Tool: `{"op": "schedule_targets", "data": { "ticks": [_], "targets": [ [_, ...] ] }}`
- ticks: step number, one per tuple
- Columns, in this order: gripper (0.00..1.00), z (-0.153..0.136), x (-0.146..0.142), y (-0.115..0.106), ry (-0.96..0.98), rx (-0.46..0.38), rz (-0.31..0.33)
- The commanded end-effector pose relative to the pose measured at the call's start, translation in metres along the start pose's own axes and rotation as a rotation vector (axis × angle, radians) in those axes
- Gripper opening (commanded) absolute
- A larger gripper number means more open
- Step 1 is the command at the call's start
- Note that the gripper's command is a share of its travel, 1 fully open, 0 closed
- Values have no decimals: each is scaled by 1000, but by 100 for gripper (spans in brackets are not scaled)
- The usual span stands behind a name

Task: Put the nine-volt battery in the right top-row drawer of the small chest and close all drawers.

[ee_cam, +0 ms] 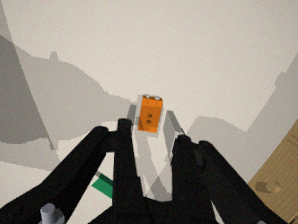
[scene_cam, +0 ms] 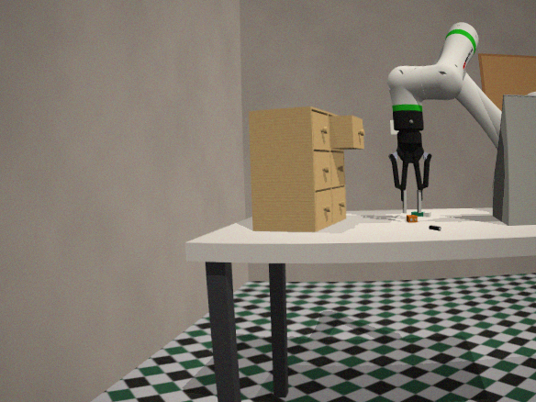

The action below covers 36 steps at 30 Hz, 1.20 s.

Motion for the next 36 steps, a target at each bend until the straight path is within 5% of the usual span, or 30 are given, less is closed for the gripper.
{"op": "schedule_targets", "data": {
  "ticks": [1, 22, 36],
  "targets": [
    [26, 0, 0, 0, 0, 0, 0],
    [26, 0, 0, 1, 0, 0, 0],
    [26, 0, 0, 24, 0, 0, 0]
  ]
}}
Point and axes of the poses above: the point where the finger pads meet when closed, its own y axis out along the fingers, its own x axis across the jaws, z = x × y, the point moved 2 cm from there along -y, back along the fingers, and after that the axes turned 9 degrees about -y, right-handed, at the moved point
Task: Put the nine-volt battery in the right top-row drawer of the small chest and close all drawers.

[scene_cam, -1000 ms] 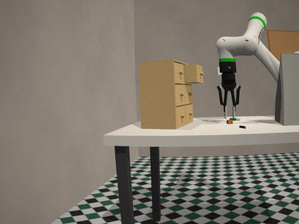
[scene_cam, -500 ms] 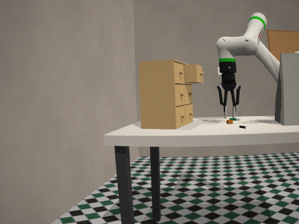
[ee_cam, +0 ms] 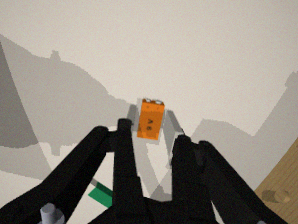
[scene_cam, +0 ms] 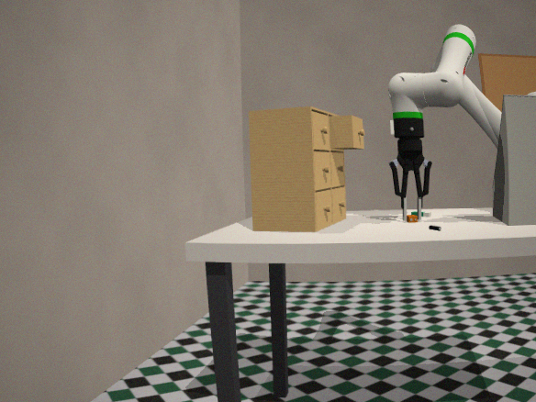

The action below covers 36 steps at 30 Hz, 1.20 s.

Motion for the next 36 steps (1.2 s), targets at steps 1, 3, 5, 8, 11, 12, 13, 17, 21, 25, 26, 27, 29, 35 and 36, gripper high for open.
{"op": "schedule_targets", "data": {
  "ticks": [1, 3, 5, 8, 11, 12, 13, 17, 21, 25, 26, 27, 29, 35, 36],
  "targets": [
    [26, 0, 0, 3, 0, 0, -1],
    [26, 0, 0, 3, 0, 0, -1],
    [26, 0, 0, 3, 0, 0, -1],
    [26, 0, 0, 3, 0, 0, -1],
    [26, 0, 0, 3, 0, 0, -1],
    [26, 0, 0, 3, 0, 0, -1],
    [26, 0, 0, 3, 0, 0, -1],
    [26, 0, 0, 3, 0, 0, -1],
    [26, 0, 0, 3, 0, 0, -1],
    [14, 0, 0, 3, 0, 0, -1],
    [14, 0, 0, 3, 0, 0, -1],
    [14, 0, 0, 3, 0, 0, -1],
    [14, 0, 0, 3, 0, 0, -1],
    [14, 0, 0, 3, 0, 0, -1],
    [14, 0, 0, 3, 0, 0, -1]
  ]
}}
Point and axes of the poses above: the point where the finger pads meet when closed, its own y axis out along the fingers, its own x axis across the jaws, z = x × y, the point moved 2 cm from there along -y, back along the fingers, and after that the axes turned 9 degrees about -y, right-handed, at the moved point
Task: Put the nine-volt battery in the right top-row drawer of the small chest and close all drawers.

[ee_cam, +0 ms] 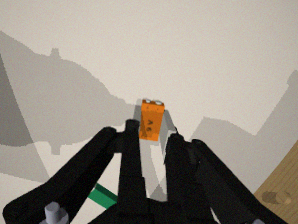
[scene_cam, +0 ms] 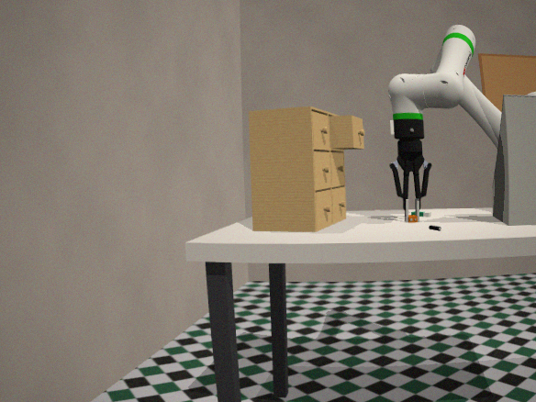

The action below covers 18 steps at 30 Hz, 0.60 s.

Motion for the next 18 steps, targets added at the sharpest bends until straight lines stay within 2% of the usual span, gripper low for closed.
{"op": "schedule_targets", "data": {
  "ticks": [1, 12, 14, 18],
  "targets": [
    [14, 0, 0, 0, 0, 0, 0],
    [14, 0, 0, -5, 0, 0, 0],
    [14, 0, 0, -19, 0, 0, 0],
    [14, 0, 0, -65, 0, 0, 0]
  ]
}}
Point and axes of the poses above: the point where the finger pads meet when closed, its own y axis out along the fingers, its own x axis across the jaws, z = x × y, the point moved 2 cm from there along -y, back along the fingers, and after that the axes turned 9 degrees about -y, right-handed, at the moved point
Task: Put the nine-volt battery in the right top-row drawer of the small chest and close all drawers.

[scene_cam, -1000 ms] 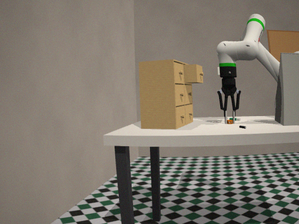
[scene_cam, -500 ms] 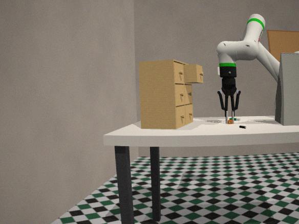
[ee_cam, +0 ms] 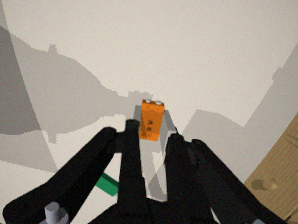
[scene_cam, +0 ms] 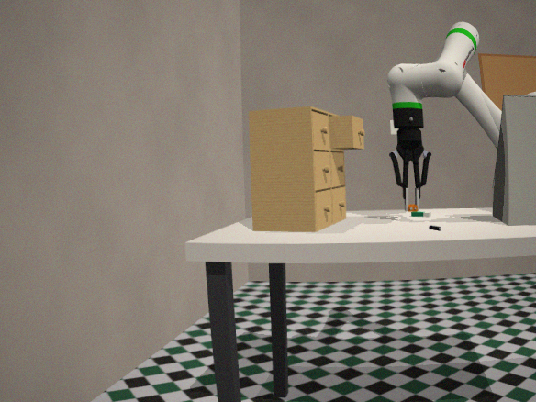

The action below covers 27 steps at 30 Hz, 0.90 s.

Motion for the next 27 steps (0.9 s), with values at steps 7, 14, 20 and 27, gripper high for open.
{"op": "schedule_targets", "data": {
  "ticks": [7, 14, 20, 27],
  "targets": [
    [14, -1, 0, -69, 0, -1, 2],
    [14, -1, 0, -69, 4, -1, 2],
    [14, 1, 3, -69, 167, -1, 2],
    [14, 3, 9, -69, 541, -1, 2]
  ]
}}
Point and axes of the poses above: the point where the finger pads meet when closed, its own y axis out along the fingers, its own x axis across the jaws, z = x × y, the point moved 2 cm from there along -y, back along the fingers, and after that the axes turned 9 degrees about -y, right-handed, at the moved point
